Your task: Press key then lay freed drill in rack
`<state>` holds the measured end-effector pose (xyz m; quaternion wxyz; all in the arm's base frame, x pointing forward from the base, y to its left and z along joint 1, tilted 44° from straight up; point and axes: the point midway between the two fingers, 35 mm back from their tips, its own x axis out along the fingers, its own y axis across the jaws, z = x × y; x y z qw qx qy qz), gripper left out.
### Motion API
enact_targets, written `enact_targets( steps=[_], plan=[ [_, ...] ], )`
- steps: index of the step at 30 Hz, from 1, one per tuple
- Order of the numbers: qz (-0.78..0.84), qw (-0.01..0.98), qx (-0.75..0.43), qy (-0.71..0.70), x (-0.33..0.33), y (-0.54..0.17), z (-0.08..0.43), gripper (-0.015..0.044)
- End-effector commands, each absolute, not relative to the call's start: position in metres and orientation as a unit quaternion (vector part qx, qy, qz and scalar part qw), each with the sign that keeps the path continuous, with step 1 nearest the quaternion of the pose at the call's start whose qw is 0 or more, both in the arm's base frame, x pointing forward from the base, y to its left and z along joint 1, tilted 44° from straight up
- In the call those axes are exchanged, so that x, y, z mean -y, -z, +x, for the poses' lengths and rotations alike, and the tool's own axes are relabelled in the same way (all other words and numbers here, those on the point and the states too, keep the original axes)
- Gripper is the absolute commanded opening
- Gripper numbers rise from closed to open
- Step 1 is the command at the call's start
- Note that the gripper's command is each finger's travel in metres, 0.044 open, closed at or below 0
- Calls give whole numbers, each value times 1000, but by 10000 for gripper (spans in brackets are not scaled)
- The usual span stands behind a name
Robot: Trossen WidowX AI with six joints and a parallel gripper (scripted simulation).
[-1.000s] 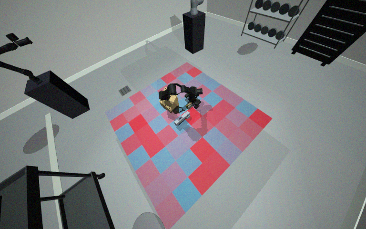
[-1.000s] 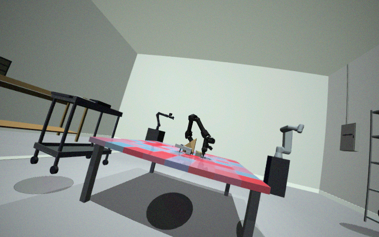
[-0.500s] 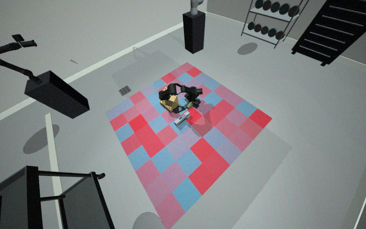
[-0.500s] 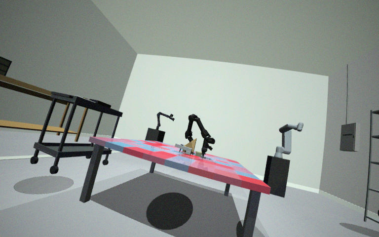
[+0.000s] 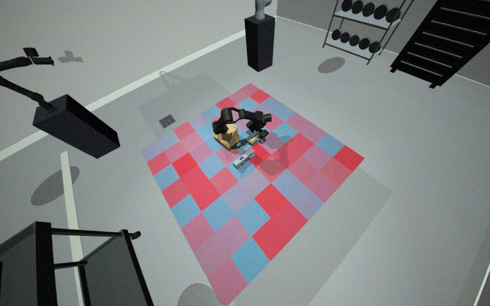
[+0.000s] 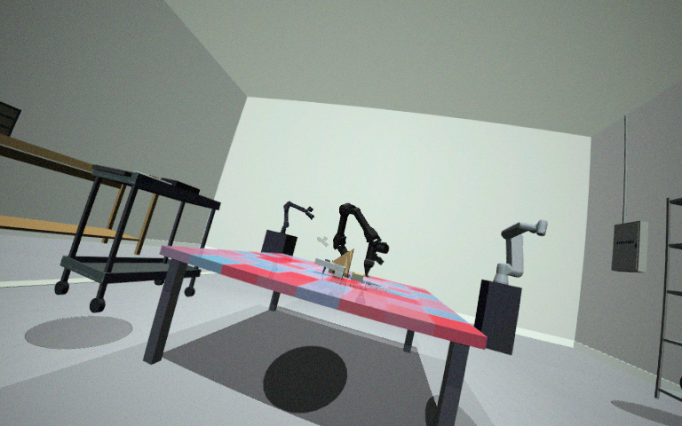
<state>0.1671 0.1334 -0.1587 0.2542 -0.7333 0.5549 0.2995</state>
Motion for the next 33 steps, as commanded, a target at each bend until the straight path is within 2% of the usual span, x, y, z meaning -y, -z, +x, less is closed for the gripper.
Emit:
enact_targets(
  steps=[1, 10, 16, 21, 26, 33],
  plan=[
    [-730, 261, -556, -300, -146, 146, 165, 440],
    [-715, 277, -561, -311, -161, 141, 155, 440],
    [-530, 423, -603, -419, -195, 180, 99, 440],
    [-350, 475, -616, -522, -232, 179, 51, 440],
    [-175, 450, -612, -626, -259, 147, 2, 440],
    [-21, 347, -591, -728, -259, 84, -46, 440]
  ],
)
